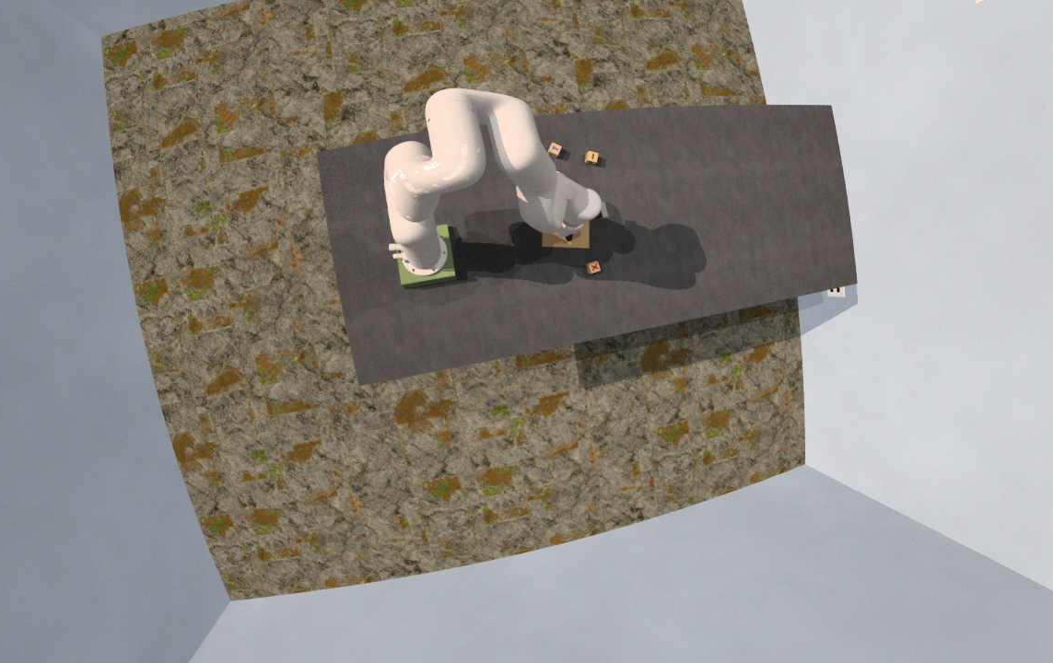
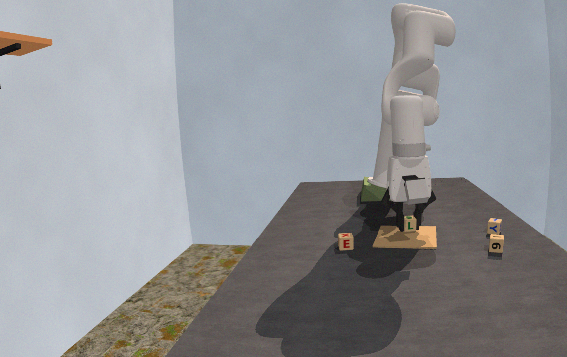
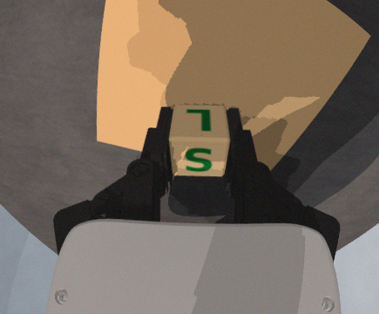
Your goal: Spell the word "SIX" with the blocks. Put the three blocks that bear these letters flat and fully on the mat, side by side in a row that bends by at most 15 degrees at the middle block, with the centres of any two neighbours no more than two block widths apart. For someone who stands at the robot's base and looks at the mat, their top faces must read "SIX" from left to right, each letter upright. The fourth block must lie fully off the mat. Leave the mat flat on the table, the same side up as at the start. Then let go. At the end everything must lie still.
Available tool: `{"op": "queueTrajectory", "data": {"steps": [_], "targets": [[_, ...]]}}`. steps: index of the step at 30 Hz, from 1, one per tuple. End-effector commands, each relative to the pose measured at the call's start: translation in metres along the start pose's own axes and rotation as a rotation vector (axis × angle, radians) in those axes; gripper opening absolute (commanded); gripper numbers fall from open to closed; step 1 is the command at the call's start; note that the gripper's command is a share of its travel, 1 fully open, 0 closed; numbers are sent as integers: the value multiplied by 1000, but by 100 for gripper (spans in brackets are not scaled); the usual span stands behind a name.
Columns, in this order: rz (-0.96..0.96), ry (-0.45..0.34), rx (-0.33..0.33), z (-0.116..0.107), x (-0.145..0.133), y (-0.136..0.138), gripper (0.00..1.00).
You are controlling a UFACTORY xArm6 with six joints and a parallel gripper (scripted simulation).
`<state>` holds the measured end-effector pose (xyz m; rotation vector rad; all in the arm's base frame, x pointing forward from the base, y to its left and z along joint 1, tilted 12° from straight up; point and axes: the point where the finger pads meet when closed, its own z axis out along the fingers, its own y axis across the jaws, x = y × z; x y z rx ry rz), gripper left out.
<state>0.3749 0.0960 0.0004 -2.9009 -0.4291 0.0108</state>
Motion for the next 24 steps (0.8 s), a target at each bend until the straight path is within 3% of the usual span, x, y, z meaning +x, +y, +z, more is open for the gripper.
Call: {"op": "queueTrajectory", "data": {"steps": [1,8,15,24], "targets": [[-1,5,-1,-23,2,0,27],[-1,5,-1,-76,2,0,27],[-1,5,-1,-95,2,0,27],[-1,5,-1,-96,2,0,27]]}}
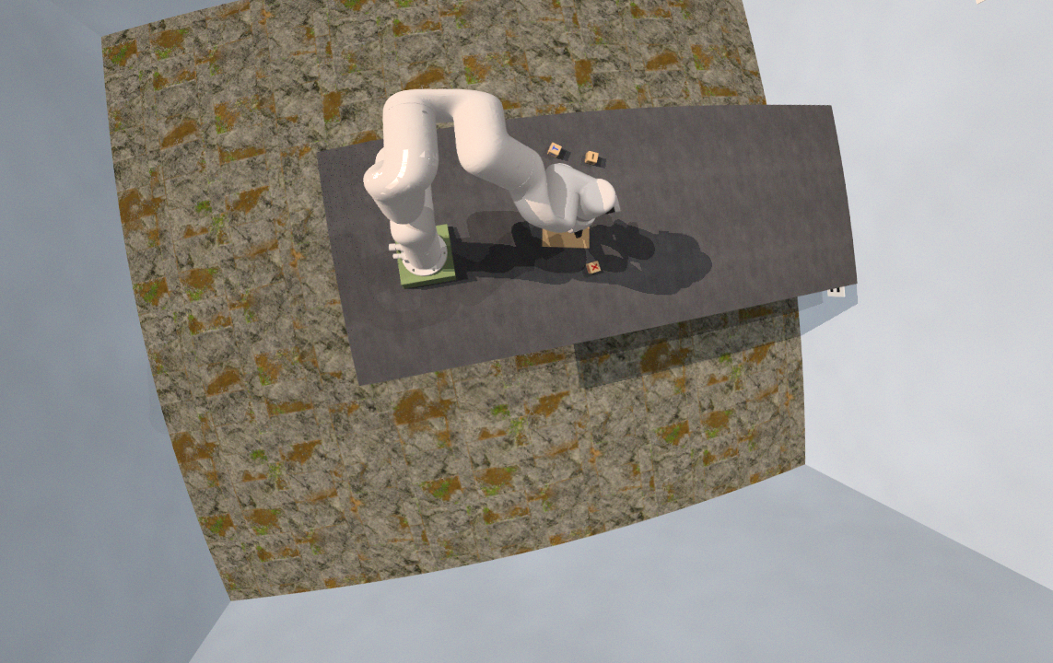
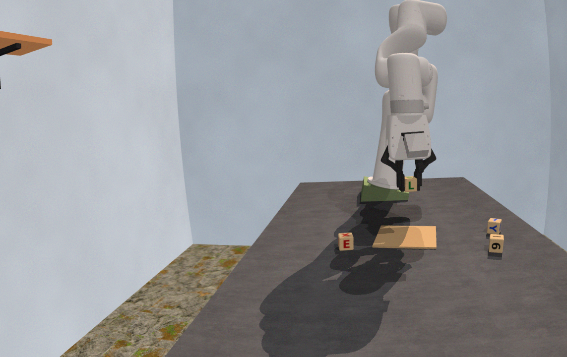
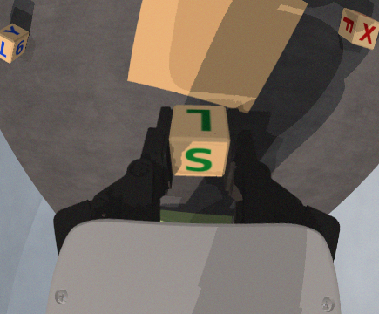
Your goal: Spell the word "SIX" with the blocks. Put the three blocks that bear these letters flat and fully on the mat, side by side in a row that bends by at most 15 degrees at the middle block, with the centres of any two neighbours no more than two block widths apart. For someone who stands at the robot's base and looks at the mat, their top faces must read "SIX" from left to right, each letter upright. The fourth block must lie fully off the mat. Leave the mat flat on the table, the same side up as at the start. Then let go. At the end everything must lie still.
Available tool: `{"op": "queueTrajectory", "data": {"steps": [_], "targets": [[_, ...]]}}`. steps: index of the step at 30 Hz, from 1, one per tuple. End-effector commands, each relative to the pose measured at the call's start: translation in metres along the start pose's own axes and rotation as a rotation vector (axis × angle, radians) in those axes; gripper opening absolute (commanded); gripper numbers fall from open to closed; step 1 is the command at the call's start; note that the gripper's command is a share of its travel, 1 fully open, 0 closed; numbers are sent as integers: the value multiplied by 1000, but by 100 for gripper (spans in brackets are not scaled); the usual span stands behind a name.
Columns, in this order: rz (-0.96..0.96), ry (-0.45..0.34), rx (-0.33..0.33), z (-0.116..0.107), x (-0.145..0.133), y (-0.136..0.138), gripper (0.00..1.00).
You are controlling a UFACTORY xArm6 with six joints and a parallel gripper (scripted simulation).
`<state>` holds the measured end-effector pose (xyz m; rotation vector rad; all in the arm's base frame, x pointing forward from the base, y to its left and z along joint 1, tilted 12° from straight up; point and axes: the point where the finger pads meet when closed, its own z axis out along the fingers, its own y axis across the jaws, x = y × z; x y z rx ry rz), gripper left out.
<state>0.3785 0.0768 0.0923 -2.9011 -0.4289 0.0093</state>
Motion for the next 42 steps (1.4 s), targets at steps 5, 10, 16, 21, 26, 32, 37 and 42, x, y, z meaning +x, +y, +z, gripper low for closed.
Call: {"op": "queueTrajectory", "data": {"steps": [5,10,16,21,26,32,37,42], "targets": [[14,4,-1,-3,8,-7,27],[68,4,-1,-3,30,-36,27],[68,4,-1,-3,30,-37,27],[68,4,-1,-3,30,-37,27],[68,4,-1,-2,30,-37,27],[68,4,-1,10,30,-37,27],[68,4,-1,21,30,-37,27],[68,4,-1,45,31,-37,27]]}}
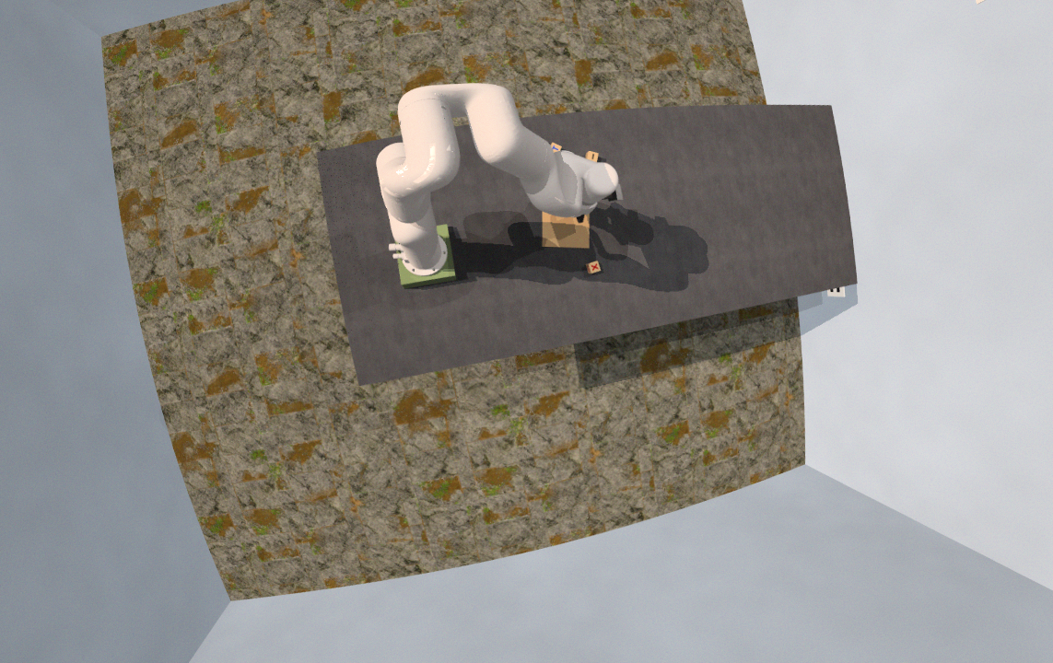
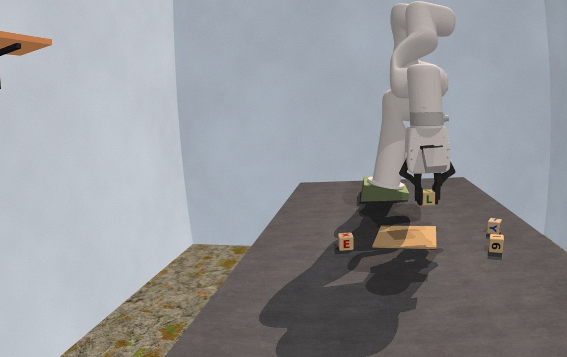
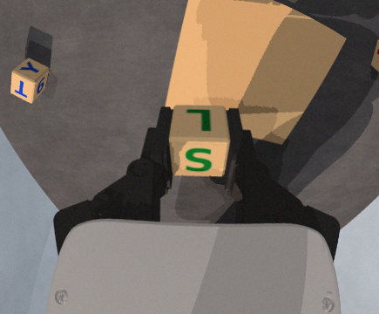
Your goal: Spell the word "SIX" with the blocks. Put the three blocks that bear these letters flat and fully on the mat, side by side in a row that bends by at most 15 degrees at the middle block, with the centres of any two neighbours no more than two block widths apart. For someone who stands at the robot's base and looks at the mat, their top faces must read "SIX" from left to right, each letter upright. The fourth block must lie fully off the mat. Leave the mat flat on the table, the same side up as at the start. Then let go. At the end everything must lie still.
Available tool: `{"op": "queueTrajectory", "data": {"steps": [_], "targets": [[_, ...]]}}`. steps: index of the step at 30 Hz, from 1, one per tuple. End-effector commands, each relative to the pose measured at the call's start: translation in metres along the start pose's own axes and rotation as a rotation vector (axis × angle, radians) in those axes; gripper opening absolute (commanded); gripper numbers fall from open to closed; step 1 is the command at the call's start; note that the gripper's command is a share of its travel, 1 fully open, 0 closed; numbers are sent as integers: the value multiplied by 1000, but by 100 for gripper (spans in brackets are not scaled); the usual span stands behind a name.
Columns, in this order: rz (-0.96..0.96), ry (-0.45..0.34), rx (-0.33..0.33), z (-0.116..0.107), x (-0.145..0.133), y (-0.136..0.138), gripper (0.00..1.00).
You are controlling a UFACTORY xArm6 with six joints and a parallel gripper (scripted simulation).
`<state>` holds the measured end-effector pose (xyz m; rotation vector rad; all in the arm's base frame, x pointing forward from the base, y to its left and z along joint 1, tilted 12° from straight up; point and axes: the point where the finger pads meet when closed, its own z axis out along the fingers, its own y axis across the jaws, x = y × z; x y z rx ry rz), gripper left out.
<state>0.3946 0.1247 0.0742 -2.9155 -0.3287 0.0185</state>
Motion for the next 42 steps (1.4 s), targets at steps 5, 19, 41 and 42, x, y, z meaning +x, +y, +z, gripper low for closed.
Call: {"op": "queueTrajectory", "data": {"steps": [5,19,41,42], "targets": [[0,3,1,42,2,0,27],[0,3,1,66,2,0,27],[0,3,1,66,2,0,27],[0,3,1,66,2,0,27]]}}
